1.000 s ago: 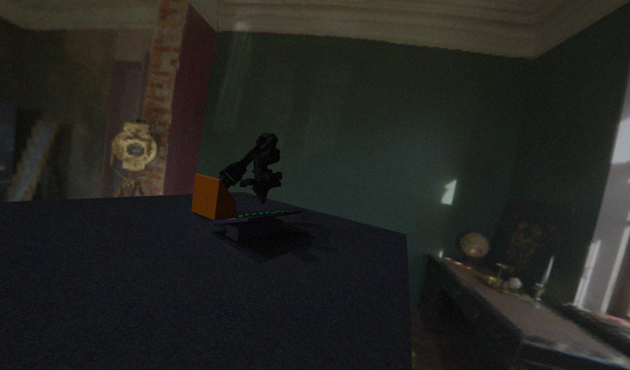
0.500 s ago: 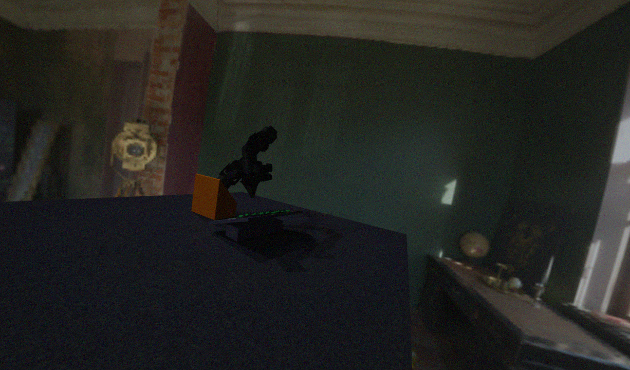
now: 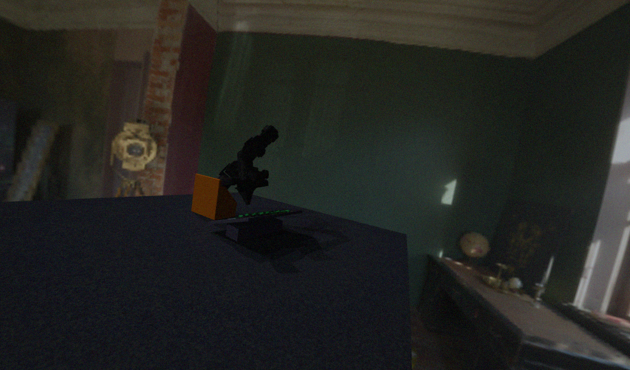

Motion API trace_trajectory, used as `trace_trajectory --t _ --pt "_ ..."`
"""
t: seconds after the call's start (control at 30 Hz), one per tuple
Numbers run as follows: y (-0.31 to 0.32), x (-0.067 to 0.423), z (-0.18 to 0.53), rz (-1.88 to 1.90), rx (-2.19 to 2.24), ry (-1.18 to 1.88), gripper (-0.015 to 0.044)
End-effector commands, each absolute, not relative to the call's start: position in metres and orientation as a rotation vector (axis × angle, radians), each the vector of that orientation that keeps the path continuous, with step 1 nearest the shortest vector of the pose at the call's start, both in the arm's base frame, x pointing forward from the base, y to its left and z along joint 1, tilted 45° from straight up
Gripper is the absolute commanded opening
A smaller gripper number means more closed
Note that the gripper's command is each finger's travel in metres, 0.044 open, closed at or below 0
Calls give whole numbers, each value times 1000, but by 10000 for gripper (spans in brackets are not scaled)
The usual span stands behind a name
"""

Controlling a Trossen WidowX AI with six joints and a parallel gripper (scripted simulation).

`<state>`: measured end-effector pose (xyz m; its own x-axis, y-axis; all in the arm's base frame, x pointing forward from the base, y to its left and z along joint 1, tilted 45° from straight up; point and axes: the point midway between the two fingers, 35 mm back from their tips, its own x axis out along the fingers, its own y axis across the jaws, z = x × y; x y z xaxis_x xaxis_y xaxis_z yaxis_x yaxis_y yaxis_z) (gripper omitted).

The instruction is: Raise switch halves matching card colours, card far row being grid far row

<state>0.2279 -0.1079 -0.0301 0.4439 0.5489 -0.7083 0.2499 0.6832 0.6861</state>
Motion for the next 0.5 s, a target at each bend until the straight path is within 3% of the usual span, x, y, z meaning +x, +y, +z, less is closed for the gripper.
trace_trajectory --t 0.0,0.47 --pt "-101 229 -36 220 853 1137 0" --pt "-95 234 -44 221 853 1136 0"
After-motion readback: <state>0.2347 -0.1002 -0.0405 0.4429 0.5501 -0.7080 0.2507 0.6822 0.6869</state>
